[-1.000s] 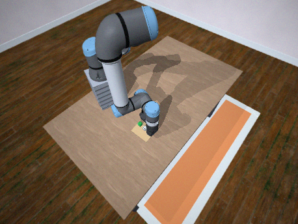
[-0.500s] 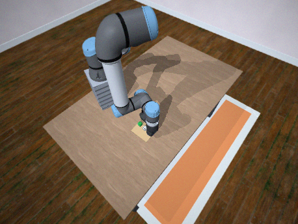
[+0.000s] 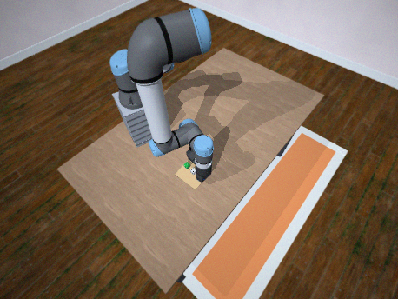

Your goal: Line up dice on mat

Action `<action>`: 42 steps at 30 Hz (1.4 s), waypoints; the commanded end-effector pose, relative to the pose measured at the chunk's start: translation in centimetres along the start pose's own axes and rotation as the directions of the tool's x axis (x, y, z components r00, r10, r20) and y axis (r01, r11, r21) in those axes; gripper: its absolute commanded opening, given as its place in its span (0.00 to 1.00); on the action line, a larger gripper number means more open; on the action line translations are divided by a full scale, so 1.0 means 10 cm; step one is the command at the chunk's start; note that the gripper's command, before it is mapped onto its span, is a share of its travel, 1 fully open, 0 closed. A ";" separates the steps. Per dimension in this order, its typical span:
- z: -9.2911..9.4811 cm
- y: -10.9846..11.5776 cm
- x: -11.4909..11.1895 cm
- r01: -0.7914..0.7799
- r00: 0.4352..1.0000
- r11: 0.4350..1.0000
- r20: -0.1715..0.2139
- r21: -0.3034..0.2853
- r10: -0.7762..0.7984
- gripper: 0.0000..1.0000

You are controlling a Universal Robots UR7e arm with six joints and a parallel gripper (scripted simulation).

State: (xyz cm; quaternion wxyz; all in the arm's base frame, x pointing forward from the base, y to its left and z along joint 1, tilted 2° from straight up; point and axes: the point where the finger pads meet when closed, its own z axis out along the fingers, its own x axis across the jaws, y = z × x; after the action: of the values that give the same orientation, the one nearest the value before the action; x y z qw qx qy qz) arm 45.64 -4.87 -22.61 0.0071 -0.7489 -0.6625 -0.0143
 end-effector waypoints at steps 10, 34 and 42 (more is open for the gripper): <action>0.02 0.01 0.00 0.002 1.000 1.000 0.000 -0.001 -0.002 0.49; 0.04 0.01 0.00 0.002 1.000 1.000 0.000 -0.002 -0.002 0.49; 0.04 0.01 0.00 0.002 1.000 1.000 0.000 -0.002 -0.002 0.49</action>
State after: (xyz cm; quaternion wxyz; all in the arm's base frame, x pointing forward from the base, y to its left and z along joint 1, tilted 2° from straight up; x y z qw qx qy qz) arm 45.59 -4.84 -23.04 0.0078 -0.7488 -0.6626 -0.0139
